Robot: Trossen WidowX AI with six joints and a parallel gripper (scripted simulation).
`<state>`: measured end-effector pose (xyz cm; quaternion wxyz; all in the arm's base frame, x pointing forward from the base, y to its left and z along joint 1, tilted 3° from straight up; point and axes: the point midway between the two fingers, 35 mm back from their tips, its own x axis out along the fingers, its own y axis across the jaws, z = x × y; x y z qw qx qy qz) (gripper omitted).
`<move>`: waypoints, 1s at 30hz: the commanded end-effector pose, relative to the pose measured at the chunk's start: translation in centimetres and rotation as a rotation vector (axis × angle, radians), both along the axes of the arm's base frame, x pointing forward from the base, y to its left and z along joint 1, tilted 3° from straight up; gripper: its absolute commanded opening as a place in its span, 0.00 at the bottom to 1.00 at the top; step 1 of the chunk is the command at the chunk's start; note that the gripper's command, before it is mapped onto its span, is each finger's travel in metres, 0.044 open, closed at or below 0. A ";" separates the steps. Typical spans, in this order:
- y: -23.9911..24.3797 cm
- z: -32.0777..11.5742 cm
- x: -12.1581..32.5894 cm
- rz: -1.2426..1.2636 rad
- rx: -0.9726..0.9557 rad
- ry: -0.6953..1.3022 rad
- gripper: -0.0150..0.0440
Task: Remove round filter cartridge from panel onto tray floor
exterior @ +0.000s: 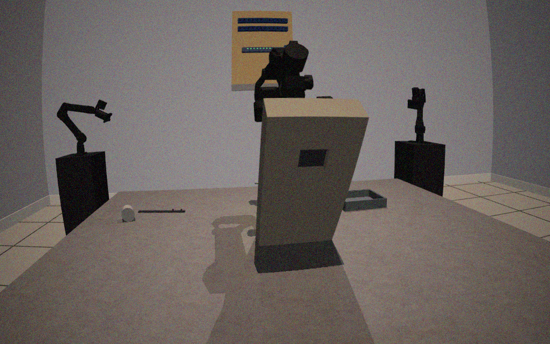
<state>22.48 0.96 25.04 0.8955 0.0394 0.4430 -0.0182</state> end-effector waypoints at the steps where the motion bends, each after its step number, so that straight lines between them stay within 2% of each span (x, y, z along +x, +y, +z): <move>1: 0.0 -1.6 -0.5 0.073 -0.061 0.063 0.77; 30: -0.1 -5.0 1.9 0.073 -0.062 0.061 0.77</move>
